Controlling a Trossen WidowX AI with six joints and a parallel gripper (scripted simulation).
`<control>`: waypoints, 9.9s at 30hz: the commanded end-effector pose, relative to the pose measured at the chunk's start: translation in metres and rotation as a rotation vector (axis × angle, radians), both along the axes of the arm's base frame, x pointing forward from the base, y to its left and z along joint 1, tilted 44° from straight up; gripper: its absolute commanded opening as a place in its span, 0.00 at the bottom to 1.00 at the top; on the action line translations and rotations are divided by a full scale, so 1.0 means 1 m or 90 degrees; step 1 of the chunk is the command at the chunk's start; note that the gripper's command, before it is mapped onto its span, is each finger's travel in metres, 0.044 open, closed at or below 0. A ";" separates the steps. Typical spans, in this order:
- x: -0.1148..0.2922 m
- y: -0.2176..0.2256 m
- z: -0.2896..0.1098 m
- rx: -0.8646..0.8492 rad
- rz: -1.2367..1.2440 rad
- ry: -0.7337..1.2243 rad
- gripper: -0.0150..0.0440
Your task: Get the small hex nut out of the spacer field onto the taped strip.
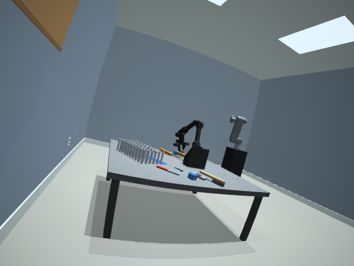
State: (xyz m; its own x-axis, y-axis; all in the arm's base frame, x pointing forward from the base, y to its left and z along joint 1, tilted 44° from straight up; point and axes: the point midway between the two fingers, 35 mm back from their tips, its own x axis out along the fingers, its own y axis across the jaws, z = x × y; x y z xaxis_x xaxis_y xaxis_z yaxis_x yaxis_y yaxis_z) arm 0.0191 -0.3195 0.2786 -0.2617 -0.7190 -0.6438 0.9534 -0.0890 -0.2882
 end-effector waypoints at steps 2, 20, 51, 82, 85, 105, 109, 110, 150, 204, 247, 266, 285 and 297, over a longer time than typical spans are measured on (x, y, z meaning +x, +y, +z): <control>-0.001 0.006 0.003 0.004 0.007 0.009 0.25; -0.004 0.019 -0.016 0.024 0.265 0.241 0.25; -0.005 0.021 -0.042 0.021 0.466 0.477 0.25; -0.007 -0.011 -0.076 0.013 0.458 0.478 0.25; -0.007 -0.012 -0.076 0.007 0.454 0.480 0.25; -0.008 -0.012 -0.070 -0.001 0.446 0.486 0.88; -0.007 -0.005 -0.061 -0.001 0.446 0.486 1.00; -0.006 0.005 -0.050 -0.002 0.445 0.486 1.00; -0.003 0.032 -0.015 0.206 0.383 0.476 1.00; -0.003 -0.012 -0.057 0.206 0.382 0.477 0.73; 0.009 0.040 0.005 0.212 0.376 0.462 0.25; 0.008 0.101 0.052 0.193 0.367 0.438 0.25; 0.081 0.100 0.017 0.116 0.263 0.174 0.25; 0.124 0.112 -0.006 0.098 0.183 0.014 0.25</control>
